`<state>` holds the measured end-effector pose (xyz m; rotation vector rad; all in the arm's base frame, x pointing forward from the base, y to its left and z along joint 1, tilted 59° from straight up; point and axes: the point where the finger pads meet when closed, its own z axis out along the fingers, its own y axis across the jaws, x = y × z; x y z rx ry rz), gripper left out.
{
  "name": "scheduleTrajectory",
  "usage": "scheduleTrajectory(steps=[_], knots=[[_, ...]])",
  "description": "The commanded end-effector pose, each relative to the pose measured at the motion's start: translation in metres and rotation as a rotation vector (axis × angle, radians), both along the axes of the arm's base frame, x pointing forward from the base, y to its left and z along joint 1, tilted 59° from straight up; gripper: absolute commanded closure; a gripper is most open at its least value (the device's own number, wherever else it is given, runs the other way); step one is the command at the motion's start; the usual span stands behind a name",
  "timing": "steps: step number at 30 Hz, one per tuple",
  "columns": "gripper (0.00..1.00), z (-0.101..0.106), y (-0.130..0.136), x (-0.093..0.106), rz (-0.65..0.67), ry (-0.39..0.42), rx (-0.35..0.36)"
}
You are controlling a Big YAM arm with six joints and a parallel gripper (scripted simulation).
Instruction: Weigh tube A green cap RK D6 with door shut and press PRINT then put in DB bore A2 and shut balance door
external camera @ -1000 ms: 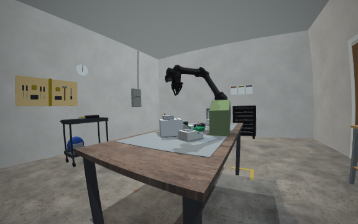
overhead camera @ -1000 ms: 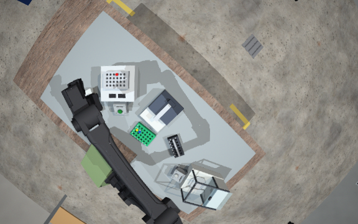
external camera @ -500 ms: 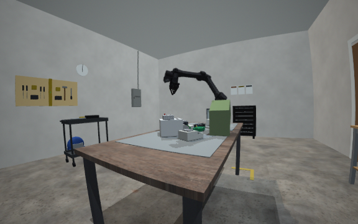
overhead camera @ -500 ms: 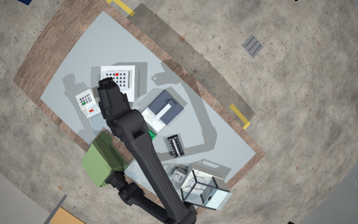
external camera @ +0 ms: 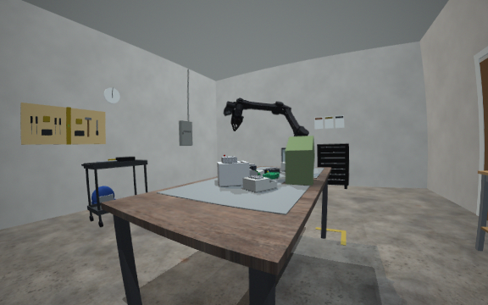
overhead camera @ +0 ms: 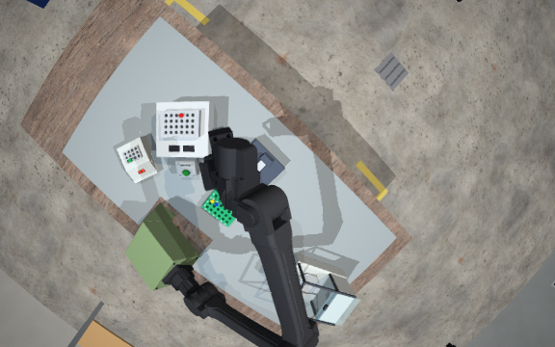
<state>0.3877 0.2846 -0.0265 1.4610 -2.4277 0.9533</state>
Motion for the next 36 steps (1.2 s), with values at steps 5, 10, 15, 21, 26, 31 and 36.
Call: scheduleTrajectory(steps=[5,10,15,21,26,31,36], knots=[[0.7,0.053,-0.023,0.047,-0.018,-0.026,0.033],[0.7,0.073,-0.048,0.054,-0.036,-0.045,0.038],[0.7,0.091,-0.072,0.059,-0.055,-0.068,0.041],[0.7,0.135,-0.09,0.086,-0.056,-0.097,0.063],[0.7,0.166,-0.118,0.094,-0.076,-0.137,0.069],[0.7,0.17,-0.141,0.088,-0.098,-0.155,0.056],[0.7,0.215,-0.165,0.102,-0.099,-0.177,0.069]])
